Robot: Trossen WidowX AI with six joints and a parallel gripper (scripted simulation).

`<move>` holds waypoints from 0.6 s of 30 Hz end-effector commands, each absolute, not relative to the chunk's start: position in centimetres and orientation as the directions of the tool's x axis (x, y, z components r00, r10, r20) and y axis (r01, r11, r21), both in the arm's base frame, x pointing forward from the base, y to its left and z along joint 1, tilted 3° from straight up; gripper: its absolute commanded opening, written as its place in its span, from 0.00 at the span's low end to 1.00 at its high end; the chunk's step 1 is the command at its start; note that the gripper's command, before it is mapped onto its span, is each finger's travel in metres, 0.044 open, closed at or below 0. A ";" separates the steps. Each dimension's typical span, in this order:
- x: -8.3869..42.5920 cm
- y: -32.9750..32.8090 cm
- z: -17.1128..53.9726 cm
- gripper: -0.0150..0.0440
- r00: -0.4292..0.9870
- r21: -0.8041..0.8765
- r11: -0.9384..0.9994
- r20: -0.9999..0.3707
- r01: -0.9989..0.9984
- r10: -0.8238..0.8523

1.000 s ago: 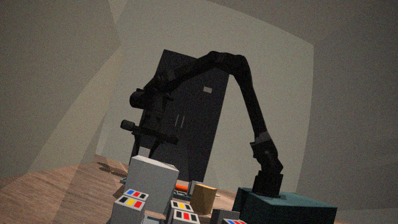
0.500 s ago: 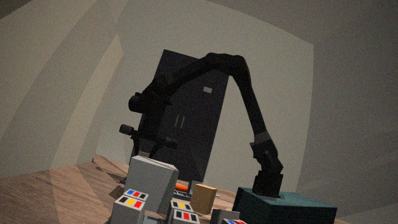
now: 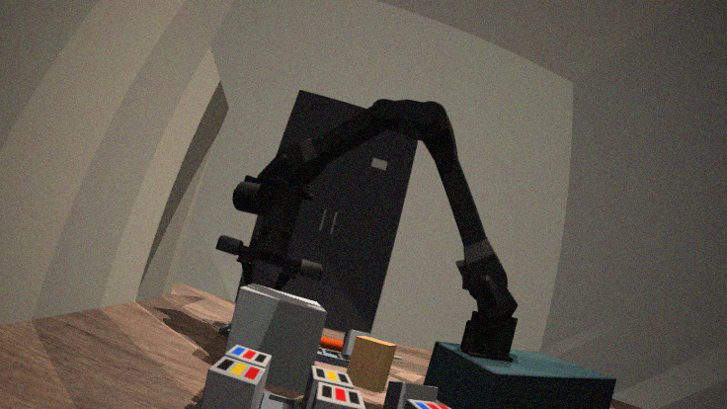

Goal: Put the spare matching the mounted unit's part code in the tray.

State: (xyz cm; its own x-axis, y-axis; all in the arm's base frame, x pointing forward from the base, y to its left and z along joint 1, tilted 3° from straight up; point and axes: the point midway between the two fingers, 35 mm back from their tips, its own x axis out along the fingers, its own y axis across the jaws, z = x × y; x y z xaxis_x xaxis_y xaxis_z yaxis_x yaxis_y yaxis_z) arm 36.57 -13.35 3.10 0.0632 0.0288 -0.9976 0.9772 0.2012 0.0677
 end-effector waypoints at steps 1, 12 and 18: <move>36.6 -13.3 2.6 0.25 0.063 0.068 0.195 -0.997 0.978 0.032; 36.5 -13.2 1.5 0.25 0.063 0.068 0.195 -0.997 0.978 0.032; 36.4 -13.1 1.0 0.25 0.063 0.068 0.195 -0.997 0.978 0.032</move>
